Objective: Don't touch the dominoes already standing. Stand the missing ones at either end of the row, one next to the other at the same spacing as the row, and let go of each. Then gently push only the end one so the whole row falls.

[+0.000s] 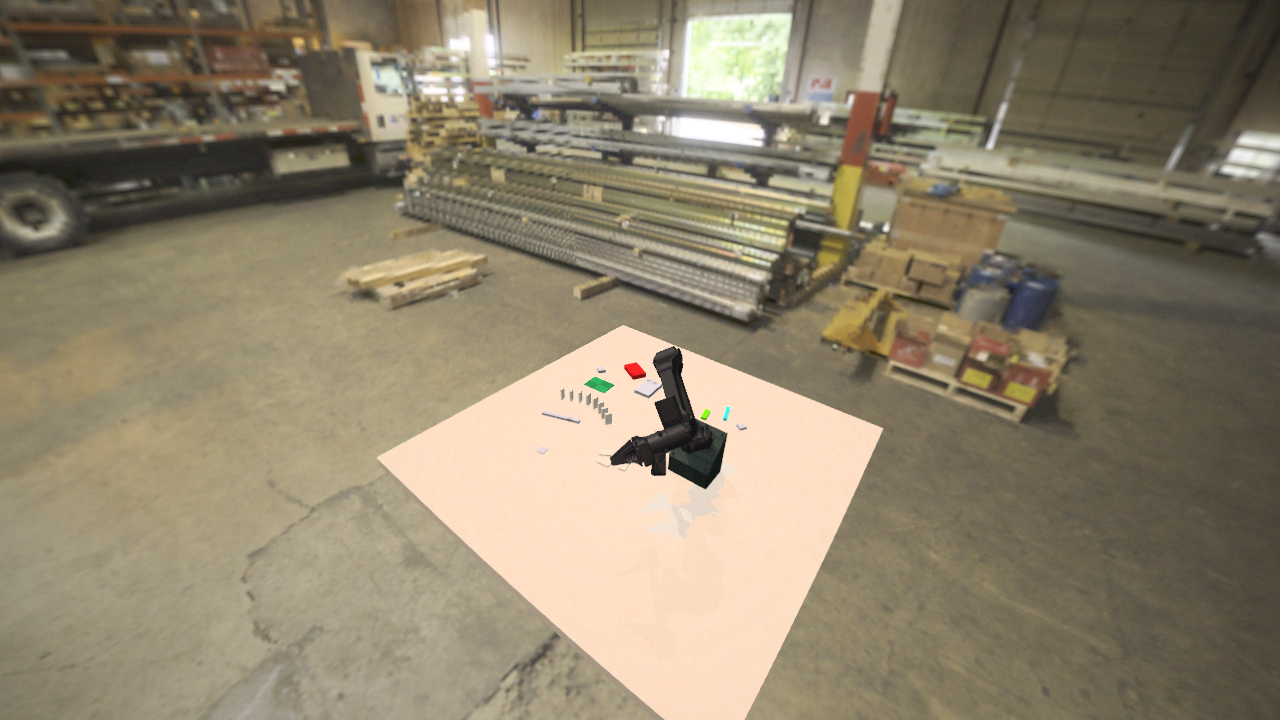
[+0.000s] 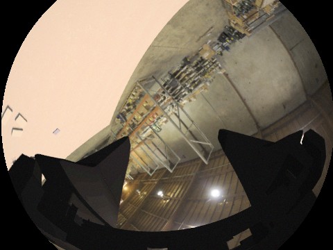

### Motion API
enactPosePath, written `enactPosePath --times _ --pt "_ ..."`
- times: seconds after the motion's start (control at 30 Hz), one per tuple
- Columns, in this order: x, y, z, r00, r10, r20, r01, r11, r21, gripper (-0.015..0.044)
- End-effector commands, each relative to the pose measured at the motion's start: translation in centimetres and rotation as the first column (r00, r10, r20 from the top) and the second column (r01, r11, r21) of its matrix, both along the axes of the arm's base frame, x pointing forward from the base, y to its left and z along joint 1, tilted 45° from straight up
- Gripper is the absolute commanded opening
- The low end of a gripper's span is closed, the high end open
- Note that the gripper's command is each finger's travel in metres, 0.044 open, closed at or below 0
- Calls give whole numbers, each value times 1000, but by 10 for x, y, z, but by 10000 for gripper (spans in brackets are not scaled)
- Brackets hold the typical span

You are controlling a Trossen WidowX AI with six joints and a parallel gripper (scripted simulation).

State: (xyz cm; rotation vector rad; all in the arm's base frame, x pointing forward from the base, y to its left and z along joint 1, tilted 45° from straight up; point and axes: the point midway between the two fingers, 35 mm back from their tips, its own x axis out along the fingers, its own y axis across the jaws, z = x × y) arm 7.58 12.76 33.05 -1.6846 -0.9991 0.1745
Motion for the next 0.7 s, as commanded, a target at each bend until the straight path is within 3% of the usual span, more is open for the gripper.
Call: enactPosePath --times 0.0,0.27,0.47,0.67 --pt "0 1 1 1000 -1 1 1 1000 4 374" --pt "-6 44 21 999 32 -4 -31 994 109 164" --pt "13 95 7 978 133 -159 -116 987 110 6" --pt "53 124 -26 889 163 -428 -118 984 129 0"
